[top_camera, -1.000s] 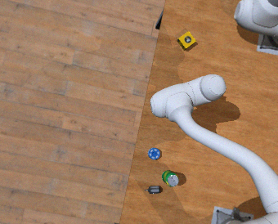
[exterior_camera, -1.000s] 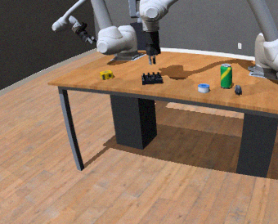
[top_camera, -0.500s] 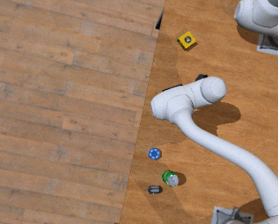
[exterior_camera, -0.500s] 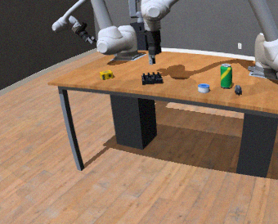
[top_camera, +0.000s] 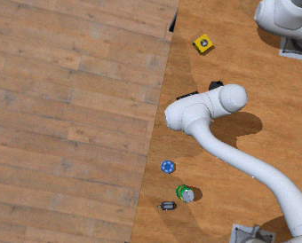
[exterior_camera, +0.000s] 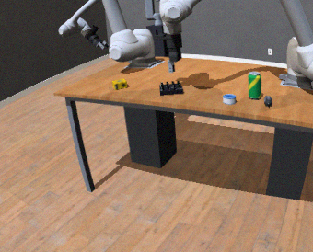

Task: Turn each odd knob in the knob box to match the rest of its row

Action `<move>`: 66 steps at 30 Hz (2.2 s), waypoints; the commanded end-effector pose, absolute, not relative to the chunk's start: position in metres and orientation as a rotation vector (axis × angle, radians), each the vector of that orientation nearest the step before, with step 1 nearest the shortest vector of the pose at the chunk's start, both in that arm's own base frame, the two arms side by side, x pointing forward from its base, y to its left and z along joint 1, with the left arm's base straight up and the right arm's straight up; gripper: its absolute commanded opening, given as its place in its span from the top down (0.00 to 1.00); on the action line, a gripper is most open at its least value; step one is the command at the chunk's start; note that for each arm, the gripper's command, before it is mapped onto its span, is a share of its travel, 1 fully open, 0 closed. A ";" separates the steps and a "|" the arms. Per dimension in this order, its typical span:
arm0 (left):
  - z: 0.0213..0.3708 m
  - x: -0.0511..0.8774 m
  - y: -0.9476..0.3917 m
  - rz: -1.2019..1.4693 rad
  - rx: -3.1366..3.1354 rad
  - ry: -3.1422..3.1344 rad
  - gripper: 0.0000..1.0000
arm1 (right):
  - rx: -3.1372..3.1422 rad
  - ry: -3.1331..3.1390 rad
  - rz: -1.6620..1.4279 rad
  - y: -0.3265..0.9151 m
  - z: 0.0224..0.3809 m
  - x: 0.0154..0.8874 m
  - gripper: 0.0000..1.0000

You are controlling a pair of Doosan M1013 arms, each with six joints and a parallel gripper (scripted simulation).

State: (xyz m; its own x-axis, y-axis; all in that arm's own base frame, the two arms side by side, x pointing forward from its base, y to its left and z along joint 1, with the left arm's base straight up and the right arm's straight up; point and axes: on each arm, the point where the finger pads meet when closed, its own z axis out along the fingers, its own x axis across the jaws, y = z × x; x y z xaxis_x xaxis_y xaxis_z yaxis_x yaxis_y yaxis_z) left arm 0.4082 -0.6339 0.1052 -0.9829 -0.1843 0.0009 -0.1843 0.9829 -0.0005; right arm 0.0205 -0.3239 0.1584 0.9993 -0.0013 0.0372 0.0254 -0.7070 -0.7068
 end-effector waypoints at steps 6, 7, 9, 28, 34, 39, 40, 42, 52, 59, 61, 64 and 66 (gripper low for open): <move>0.106 0.408 -0.634 0.003 0.292 -3.128 0.54 | -2.357 -0.017 -0.045 -0.324 0.159 0.021 0.00; 0.106 0.408 -0.634 0.003 0.292 -3.128 0.54 | -2.357 -0.017 -0.045 -0.324 0.159 0.021 0.00; 0.106 0.408 -0.634 0.003 0.292 -3.128 0.54 | -2.357 -0.017 -0.045 -0.324 0.159 0.021 0.00; 0.106 0.408 -0.634 0.003 0.292 -3.128 0.54 | -2.357 -0.017 -0.045 -0.324 0.159 0.021 0.00; 0.106 0.408 -0.634 0.003 0.292 -3.128 0.54 | -2.357 -0.017 -0.045 -0.324 0.159 0.021 0.00; 0.106 0.408 -0.634 0.003 0.294 -3.128 0.54 | -2.357 -0.017 -0.045 -0.324 0.159 0.021 0.00; 0.106 0.408 -0.634 0.003 0.295 -3.128 0.54 | -2.357 -0.017 -0.045 -0.324 0.159 0.021 0.00; 0.106 0.408 -0.634 0.003 0.295 -3.128 0.54 | -2.357 -0.017 -0.045 -0.324 0.159 0.021 0.00; 0.103 0.408 -0.634 0.002 0.317 -3.126 0.54 | -2.357 -0.017 -0.045 -0.324 0.159 0.021 0.00; 0.097 0.408 -0.634 0.002 0.326 -3.125 0.54 | -2.357 -0.017 -0.045 -0.324 0.159 0.021 0.00; 0.094 0.408 -0.635 0.002 0.326 -3.125 0.54 | -2.357 -0.017 -0.045 -0.324 0.159 0.021 0.00; 0.089 0.408 -0.635 0.002 0.326 -3.125 0.54 | -2.357 -0.017 -0.045 -0.324 0.159 0.021 0.00; 0.086 0.408 -0.635 0.002 0.326 -3.125 0.54 | -2.357 -0.017 -0.045 -0.324 0.159 0.021 0.00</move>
